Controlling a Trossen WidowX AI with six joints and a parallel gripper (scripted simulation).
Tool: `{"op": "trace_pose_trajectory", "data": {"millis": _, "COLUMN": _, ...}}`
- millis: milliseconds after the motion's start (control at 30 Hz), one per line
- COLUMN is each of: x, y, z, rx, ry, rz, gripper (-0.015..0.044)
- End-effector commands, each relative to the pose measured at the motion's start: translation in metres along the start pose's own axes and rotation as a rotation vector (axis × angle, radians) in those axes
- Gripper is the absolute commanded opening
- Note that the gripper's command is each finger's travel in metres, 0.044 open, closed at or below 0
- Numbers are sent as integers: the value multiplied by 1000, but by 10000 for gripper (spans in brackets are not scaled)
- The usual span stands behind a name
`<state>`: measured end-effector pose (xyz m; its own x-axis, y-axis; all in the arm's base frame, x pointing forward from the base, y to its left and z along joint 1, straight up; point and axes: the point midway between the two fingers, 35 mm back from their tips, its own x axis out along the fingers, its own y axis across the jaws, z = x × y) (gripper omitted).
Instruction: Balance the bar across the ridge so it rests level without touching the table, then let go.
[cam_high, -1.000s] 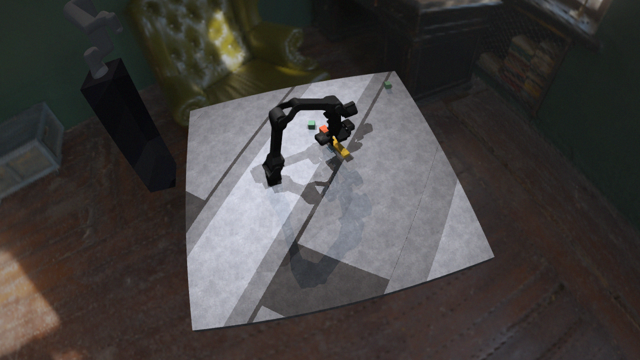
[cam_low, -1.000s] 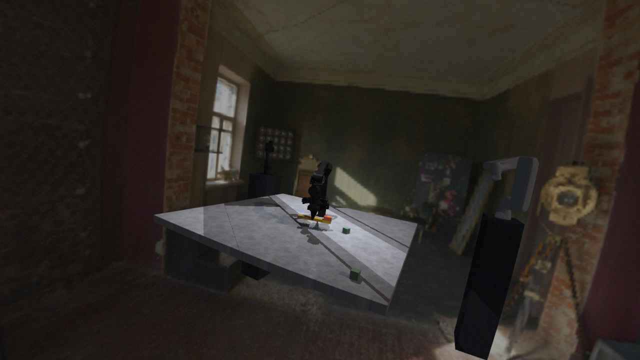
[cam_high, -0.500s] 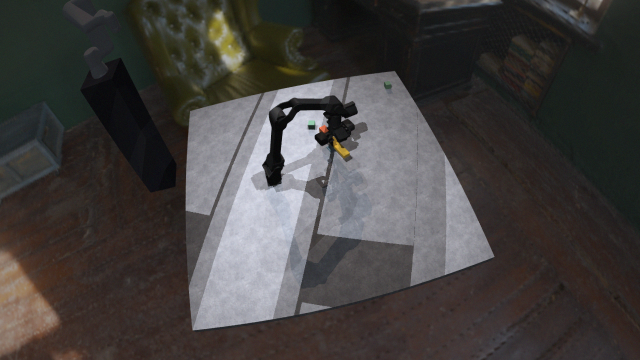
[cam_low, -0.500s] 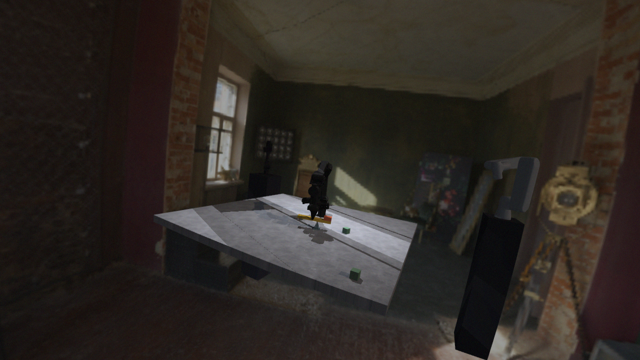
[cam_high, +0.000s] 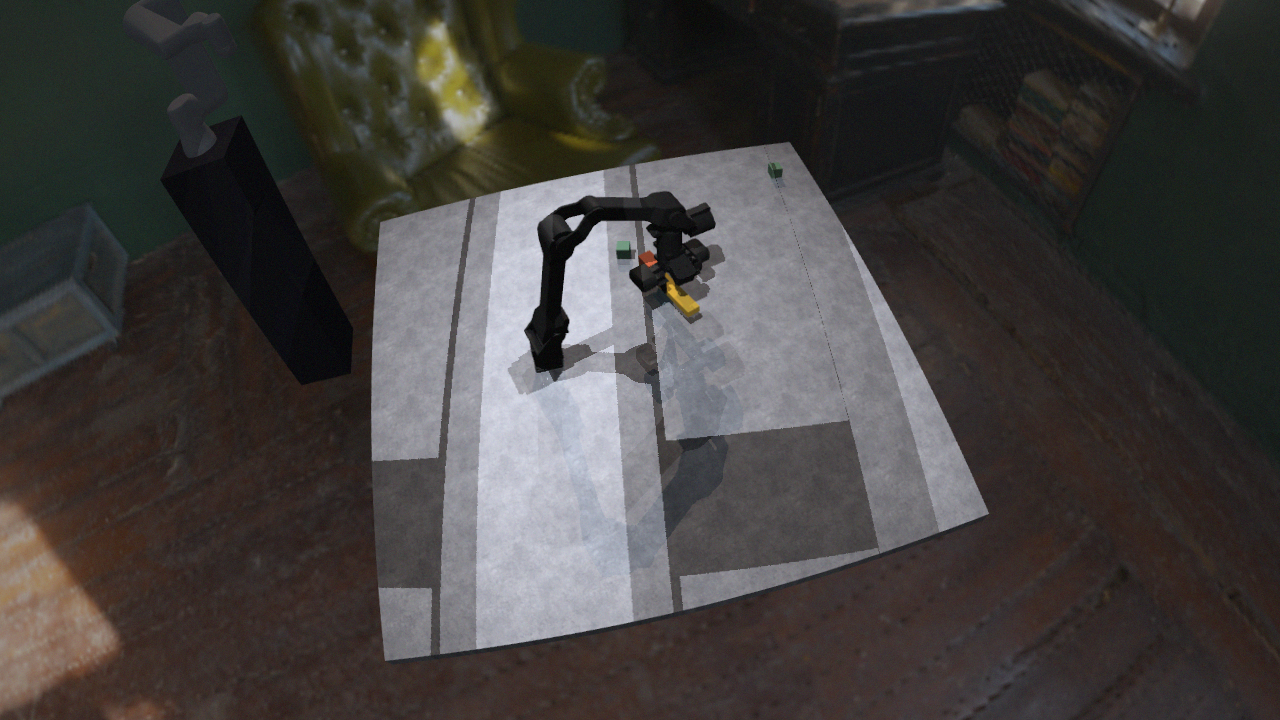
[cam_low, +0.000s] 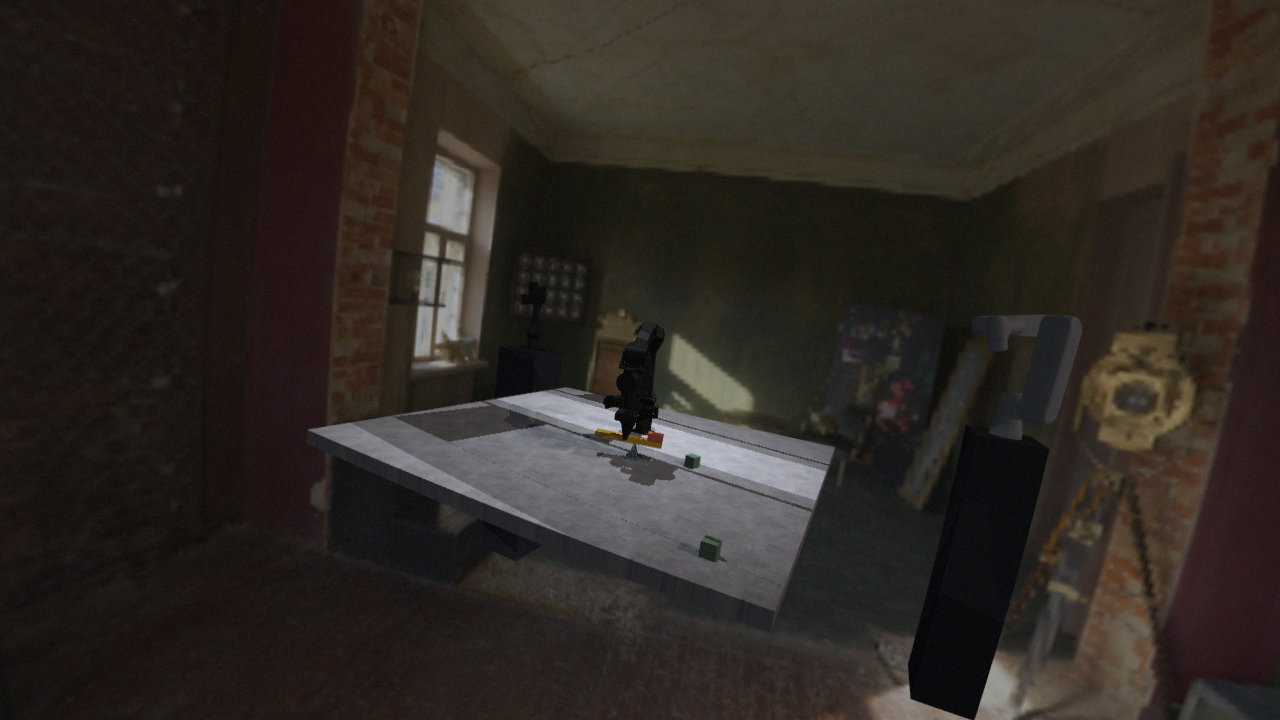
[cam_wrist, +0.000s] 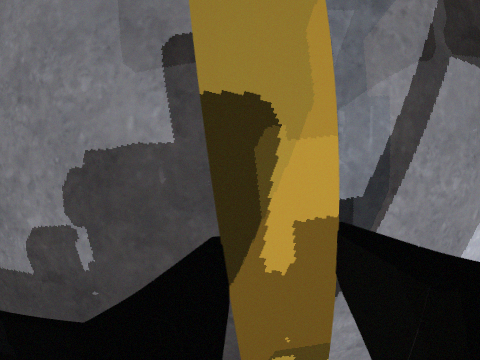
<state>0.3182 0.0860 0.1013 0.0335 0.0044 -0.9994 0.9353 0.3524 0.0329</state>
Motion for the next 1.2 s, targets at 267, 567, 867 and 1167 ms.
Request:
{"op": "trace_pose_trajectory", "data": {"millis": 267, "x": 1, "y": 0, "z": -1, "rx": 2, "ry": 4, "rz": 2, "gripper": 0}}
{"op": "trace_pose_trajectory", "data": {"millis": 567, "x": 2, "y": 0, "z": -1, "rx": 2, "ry": 4, "rz": 2, "gripper": 0}}
{"op": "trace_pose_trajectory", "data": {"millis": 867, "x": 3, "y": 0, "z": -1, "rx": 2, "ry": 4, "rz": 2, "gripper": 0}}
{"op": "trace_pose_trajectory", "data": {"millis": 1167, "x": 4, "y": 0, "z": -1, "rx": 2, "ry": 4, "rz": 2, "gripper": 0}}
